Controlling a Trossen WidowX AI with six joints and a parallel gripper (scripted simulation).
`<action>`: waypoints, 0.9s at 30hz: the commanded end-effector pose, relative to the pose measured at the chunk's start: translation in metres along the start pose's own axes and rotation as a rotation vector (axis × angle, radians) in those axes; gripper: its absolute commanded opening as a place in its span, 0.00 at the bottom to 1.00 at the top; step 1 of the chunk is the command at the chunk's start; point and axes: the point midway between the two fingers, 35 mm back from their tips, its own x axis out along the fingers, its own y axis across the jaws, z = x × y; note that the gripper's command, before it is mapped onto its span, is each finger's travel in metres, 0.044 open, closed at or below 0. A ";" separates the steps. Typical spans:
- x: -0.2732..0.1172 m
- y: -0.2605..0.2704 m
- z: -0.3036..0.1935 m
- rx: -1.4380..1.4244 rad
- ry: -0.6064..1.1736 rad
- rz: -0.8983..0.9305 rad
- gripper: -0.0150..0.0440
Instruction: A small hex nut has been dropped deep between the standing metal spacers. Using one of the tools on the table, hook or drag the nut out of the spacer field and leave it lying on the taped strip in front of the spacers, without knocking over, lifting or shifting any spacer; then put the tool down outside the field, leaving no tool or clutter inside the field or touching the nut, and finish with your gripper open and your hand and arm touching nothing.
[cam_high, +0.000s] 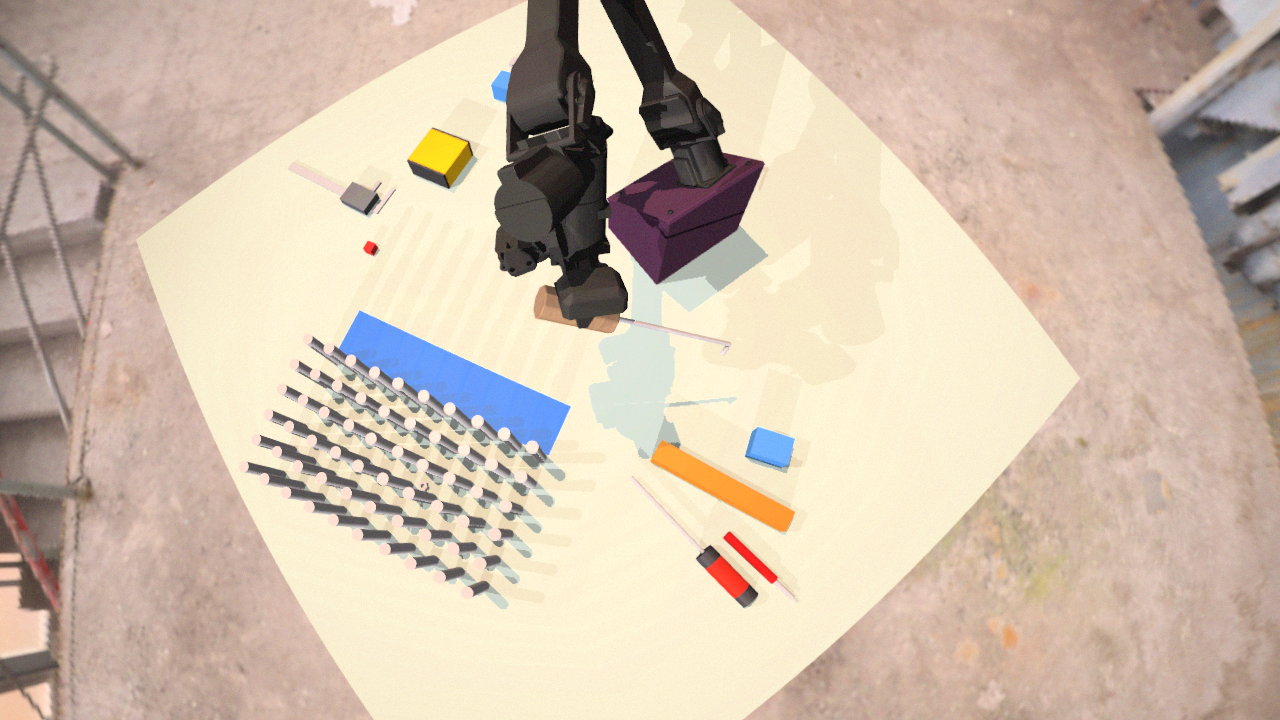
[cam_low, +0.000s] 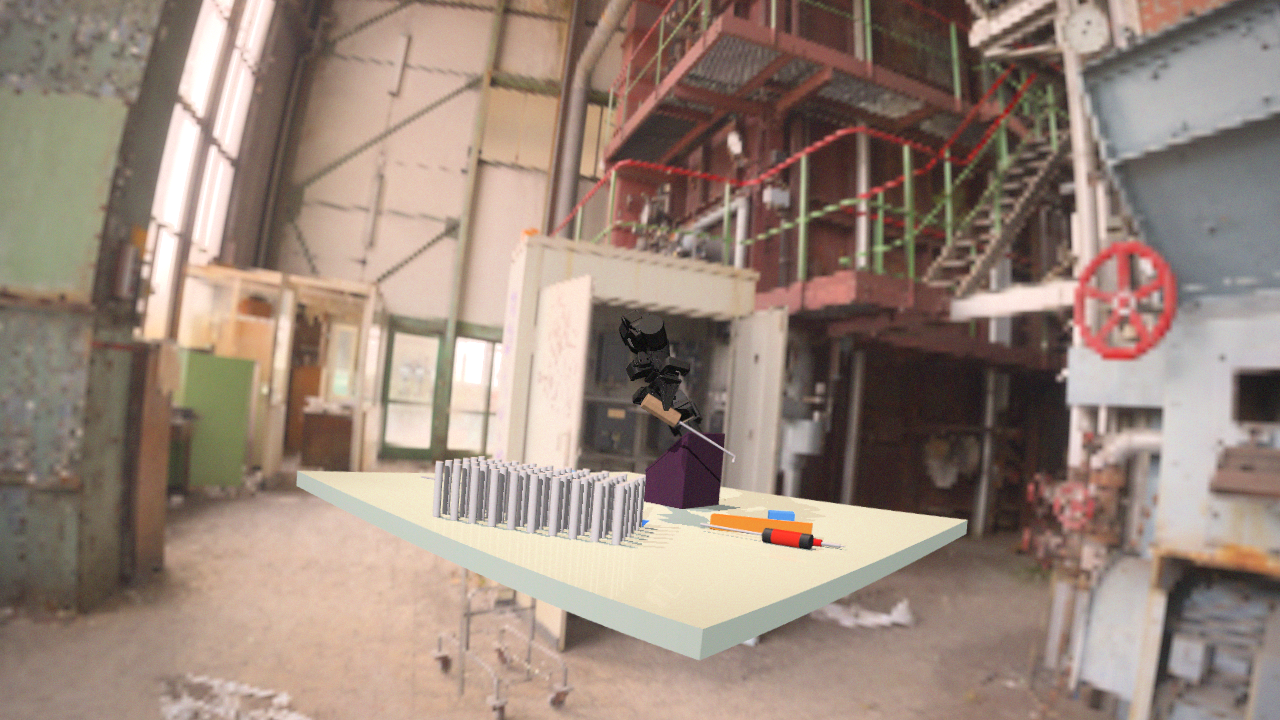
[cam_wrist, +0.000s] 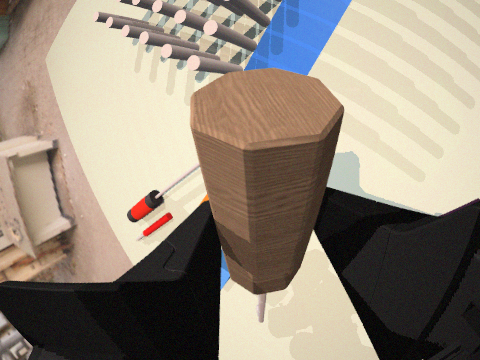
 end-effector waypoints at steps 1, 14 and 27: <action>-0.003 -0.012 0.008 0.161 -0.014 -0.005 0.25; -0.007 -0.044 0.029 0.612 -0.053 -0.019 0.25; -0.012 -0.077 0.045 1.062 -0.103 -0.023 0.25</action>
